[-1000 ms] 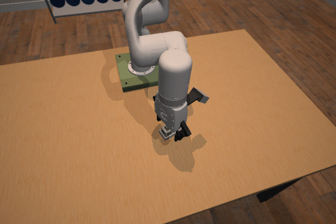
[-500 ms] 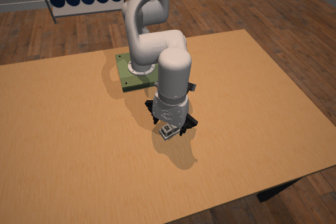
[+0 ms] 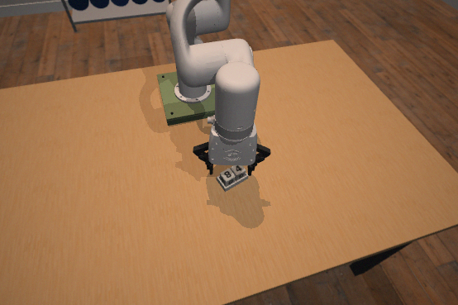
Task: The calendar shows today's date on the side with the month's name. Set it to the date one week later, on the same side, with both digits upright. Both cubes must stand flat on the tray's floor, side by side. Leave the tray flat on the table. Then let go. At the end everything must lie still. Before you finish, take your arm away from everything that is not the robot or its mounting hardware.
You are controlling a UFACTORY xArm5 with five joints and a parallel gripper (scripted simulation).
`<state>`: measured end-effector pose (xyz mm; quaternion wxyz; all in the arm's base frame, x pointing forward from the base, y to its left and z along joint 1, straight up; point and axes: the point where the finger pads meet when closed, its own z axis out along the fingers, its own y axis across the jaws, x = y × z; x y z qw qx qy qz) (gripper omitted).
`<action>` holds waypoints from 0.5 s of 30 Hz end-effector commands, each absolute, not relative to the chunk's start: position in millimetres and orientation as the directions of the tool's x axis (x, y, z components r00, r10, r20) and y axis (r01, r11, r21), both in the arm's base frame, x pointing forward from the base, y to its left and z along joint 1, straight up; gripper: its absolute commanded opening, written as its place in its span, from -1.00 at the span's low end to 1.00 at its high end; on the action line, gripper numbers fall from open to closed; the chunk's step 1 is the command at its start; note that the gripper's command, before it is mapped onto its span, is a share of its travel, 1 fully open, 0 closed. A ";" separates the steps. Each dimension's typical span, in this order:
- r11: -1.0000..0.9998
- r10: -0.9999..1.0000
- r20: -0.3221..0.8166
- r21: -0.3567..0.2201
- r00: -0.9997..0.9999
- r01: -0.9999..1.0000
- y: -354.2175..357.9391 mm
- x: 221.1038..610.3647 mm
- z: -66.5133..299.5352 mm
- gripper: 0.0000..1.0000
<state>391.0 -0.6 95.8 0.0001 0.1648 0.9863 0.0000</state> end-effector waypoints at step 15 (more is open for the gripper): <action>0.963 -0.270 -0.004 -0.001 -0.963 -0.270 1.0 382.9 95.6 1.00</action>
